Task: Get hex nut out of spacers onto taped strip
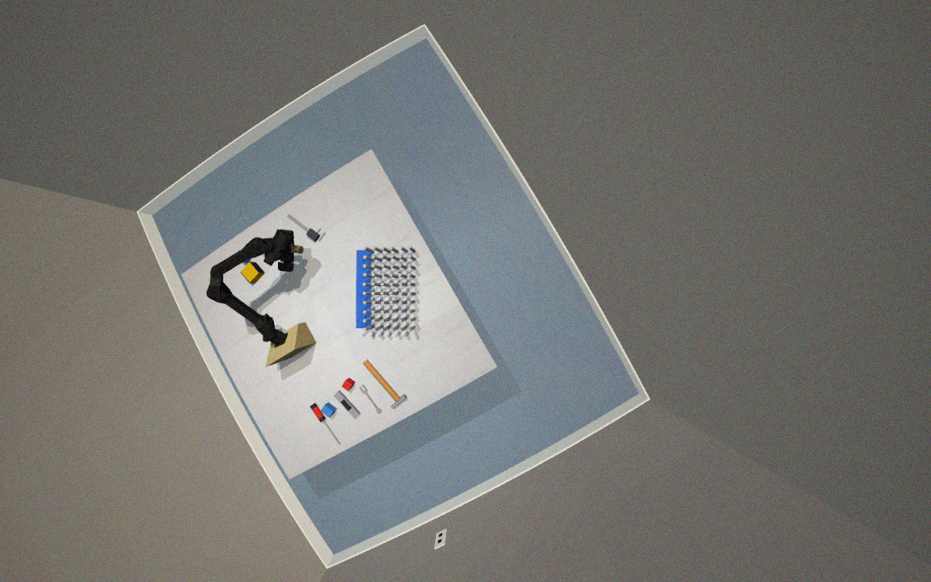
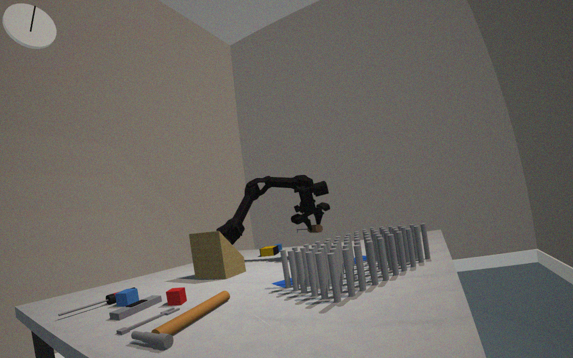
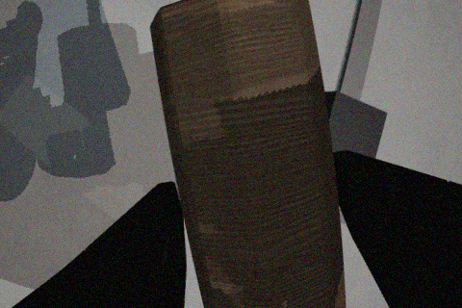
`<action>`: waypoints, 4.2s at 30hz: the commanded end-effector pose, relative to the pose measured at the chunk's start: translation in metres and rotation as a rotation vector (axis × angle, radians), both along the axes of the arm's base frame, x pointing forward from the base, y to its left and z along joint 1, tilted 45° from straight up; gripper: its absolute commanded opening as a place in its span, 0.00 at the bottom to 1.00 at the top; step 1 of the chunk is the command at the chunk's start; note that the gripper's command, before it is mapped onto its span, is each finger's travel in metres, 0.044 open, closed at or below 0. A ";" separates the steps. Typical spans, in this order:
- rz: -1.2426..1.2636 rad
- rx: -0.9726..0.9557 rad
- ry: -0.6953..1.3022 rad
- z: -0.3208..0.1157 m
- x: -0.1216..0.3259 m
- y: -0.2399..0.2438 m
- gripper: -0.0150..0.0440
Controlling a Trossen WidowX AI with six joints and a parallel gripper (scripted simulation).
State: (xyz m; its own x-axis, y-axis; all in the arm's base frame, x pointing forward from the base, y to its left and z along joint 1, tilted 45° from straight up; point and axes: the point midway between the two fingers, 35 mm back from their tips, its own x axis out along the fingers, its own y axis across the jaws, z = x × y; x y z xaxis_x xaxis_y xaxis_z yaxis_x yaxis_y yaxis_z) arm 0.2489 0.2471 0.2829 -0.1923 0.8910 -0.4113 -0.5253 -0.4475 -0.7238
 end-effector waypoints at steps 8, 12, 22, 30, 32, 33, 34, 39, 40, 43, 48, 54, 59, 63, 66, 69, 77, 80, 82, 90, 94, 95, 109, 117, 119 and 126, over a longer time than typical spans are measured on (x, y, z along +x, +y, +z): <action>-0.013 0.033 0.002 0.041 -0.004 -0.036 0.25; -0.020 0.042 0.003 0.051 -0.007 -0.044 0.25; -0.173 -0.075 0.216 0.032 0.003 -0.058 0.25; -0.328 -0.172 0.417 0.015 0.010 -0.072 0.25; -0.369 -0.194 0.466 0.011 0.012 -0.076 0.25; -0.390 -0.205 0.491 0.008 0.013 -0.078 0.25; -0.411 -0.216 0.516 0.006 0.014 -0.080 0.25; -0.517 -0.267 0.639 -0.004 0.018 -0.089 0.25; -0.539 -0.276 0.664 -0.006 0.018 -0.091 0.25; -0.606 -0.304 0.737 -0.013 0.020 -0.097 0.25; -0.720 -0.345 0.859 -0.023 0.023 -0.107 0.25; -0.861 -0.388 1.003 -0.035 0.026 -0.119 0.25; -0.983 -0.416 1.122 -0.045 0.028 -0.130 0.25; -1.084 -0.434 1.216 -0.053 0.030 -0.138 0.25; -1.160 -0.444 1.286 -0.059 0.030 -0.145 0.25; -1.238 -0.452 1.355 -0.064 0.031 -0.152 0.25; -1.450 -0.458 1.537 -0.079 0.031 -0.170 0.25; -1.532 -0.455 1.604 -0.085 0.031 -0.177 0.25; -1.587 -0.450 1.648 -0.088 0.030 -0.181 0.25; -1.811 -0.416 1.820 -0.102 0.029 -0.199 0.25; -1.925 -0.388 1.903 -0.109 0.027 -0.209 0.25; -1.954 -0.380 1.923 -0.111 0.027 -0.211 0.25; -2.144 -0.312 2.051 -0.125 0.024 -0.222 0.25; -2.151 -0.312 2.046 -0.157 0.028 -0.192 0.25; -2.151 -0.311 2.045 -0.166 0.028 -0.183 0.25; -2.149 -0.307 2.047 -0.195 0.023 -0.153 0.25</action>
State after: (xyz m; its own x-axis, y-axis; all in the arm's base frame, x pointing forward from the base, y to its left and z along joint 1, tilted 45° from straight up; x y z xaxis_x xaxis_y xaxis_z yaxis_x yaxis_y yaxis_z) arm 0.2745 0.0856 0.0976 0.0558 0.4039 -0.9131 0.3282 0.8563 0.3988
